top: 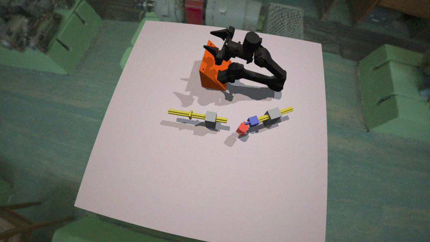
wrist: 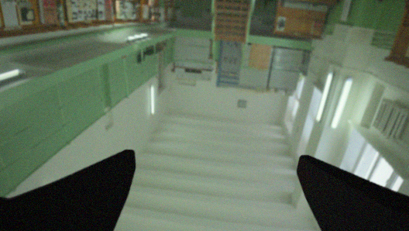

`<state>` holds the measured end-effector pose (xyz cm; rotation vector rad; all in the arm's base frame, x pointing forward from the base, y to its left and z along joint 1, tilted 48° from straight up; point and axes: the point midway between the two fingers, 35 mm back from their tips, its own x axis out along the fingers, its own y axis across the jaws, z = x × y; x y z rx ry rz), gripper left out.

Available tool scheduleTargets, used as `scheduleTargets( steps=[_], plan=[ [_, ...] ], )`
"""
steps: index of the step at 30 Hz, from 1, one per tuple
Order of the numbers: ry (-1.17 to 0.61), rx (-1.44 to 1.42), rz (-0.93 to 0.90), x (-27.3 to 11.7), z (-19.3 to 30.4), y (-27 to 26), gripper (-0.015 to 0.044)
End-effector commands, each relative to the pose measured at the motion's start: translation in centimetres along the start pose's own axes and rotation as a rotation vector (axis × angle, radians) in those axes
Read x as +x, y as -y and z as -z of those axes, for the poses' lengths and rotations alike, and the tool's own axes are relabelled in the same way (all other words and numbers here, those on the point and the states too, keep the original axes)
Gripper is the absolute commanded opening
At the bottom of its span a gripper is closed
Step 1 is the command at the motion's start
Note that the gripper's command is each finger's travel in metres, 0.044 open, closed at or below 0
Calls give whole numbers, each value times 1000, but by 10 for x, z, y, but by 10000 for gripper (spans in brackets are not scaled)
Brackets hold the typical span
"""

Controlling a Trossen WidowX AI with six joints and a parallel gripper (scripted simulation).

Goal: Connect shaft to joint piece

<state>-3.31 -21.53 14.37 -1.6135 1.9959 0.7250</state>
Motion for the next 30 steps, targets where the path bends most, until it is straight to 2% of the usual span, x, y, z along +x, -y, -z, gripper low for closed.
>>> scheduleTargets(
  steps=[1, 8, 18, 30],
  plan=[
    [0, 0, 0, 0, 0, 0, 426],
    [70, 84, 98, -12, 23, 35, 440],
    [282, 241, 236, -54, 59, 140, 440],
    [469, 349, 258, -130, 45, 259, 440]
  ],
)
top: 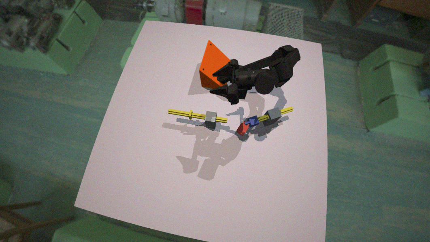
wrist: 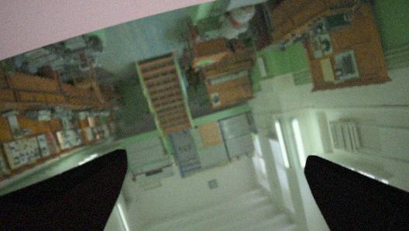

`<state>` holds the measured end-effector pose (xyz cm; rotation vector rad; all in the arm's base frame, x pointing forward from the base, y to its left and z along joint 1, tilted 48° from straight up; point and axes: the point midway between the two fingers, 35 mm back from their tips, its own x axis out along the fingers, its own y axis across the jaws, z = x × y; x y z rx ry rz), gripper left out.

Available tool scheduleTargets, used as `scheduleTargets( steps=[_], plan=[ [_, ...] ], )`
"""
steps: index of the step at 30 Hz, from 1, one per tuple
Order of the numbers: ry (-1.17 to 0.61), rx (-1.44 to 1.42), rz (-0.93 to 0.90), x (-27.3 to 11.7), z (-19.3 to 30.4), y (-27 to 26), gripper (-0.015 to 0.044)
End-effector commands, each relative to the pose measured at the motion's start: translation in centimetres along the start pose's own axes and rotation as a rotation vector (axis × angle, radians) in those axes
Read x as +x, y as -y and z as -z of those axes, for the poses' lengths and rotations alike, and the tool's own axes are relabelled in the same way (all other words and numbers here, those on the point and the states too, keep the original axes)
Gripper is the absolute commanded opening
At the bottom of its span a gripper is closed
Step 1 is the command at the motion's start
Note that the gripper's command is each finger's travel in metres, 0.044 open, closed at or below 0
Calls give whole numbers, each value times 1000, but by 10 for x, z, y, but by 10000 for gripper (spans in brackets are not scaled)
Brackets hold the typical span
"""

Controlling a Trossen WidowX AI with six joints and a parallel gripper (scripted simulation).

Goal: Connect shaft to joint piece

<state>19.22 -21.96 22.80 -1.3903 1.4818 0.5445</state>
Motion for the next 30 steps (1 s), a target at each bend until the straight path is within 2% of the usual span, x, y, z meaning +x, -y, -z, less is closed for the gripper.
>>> scheduleTargets(
  steps=[1, 9, 16, 24, 30],
  plan=[
    [68, 55, -24, -12, -46, 52, 440],
    [114, 106, -70, -36, -127, 100, 440],
    [114, 140, -100, -60, -204, 118, 440],
    [115, 146, -103, -61, -207, 118, 440],
    [184, 288, -179, -52, -209, 113, 440]
  ],
)
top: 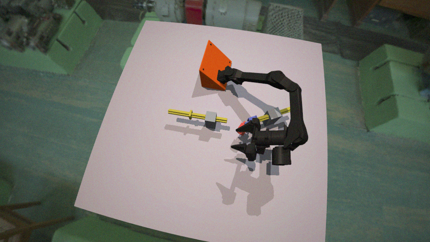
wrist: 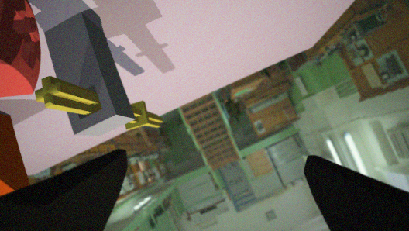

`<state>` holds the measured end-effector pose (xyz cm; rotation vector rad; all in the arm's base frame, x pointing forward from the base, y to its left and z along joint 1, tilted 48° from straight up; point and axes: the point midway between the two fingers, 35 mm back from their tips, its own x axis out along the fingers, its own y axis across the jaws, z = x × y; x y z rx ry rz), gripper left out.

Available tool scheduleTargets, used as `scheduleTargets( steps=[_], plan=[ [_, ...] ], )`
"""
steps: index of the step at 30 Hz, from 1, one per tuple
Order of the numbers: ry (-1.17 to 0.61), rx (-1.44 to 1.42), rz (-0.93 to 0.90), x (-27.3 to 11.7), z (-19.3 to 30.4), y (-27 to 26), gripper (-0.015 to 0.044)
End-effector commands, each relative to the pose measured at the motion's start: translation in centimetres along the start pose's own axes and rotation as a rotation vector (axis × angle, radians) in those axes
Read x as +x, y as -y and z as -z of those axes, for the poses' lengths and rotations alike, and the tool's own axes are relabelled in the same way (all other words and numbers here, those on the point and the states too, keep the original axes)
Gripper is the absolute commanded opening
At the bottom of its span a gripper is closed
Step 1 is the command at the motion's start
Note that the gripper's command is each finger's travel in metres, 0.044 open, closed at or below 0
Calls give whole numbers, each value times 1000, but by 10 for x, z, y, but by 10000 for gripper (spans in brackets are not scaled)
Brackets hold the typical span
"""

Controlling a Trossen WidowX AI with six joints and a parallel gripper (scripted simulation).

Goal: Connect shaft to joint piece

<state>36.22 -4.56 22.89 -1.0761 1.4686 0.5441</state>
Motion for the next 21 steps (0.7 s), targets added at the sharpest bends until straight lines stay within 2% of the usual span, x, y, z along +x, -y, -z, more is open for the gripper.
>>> scheduleTargets(
  steps=[1, 21],
  plan=[
    [48, 108, -62, 8, -2, -3, 440],
    [265, 664, -380, 28, -3, -12, 440]
  ],
)
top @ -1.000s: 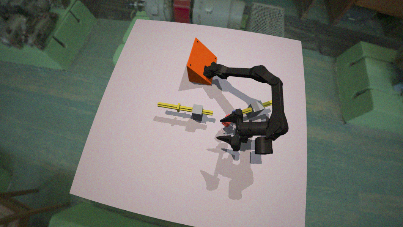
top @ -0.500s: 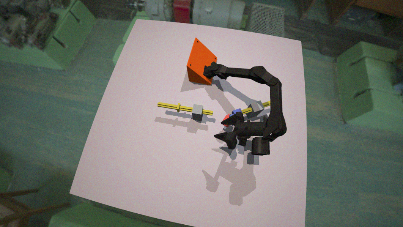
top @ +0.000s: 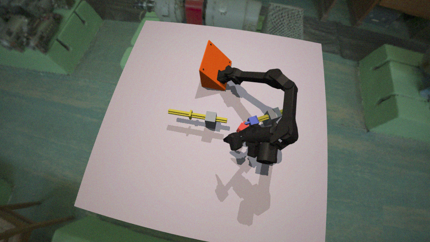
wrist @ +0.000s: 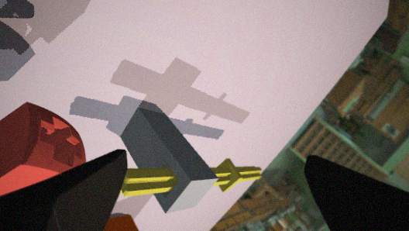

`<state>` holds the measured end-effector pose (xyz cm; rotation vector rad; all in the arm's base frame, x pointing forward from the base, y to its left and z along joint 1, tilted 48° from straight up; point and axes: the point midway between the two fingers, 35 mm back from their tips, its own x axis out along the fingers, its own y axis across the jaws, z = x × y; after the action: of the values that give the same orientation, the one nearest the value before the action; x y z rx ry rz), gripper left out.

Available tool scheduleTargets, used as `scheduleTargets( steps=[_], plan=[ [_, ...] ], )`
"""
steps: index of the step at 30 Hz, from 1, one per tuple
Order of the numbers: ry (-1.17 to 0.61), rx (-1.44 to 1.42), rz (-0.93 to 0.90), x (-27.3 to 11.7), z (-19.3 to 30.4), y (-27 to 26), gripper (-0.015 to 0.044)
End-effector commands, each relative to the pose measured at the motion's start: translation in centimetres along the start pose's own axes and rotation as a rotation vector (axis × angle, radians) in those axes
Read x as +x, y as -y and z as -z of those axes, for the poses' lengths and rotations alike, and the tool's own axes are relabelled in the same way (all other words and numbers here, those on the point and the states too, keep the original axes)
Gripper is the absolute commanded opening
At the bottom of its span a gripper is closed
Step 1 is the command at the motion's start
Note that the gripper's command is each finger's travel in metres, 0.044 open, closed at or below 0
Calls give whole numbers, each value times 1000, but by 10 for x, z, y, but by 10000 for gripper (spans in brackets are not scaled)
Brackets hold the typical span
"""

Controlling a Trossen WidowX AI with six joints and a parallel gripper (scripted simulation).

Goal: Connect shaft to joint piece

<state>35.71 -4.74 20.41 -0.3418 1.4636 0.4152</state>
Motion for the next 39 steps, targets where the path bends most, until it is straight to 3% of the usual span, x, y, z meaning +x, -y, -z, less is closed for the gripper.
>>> scheduleTargets(
  steps=[1, 32, 39],
  plan=[
    [38, 137, -86, 5, 1, -1, 440],
    [224, 999, -672, -7, 2, 14, 440],
    [226, 1017, -687, -8, 2, 15, 440]
  ],
)
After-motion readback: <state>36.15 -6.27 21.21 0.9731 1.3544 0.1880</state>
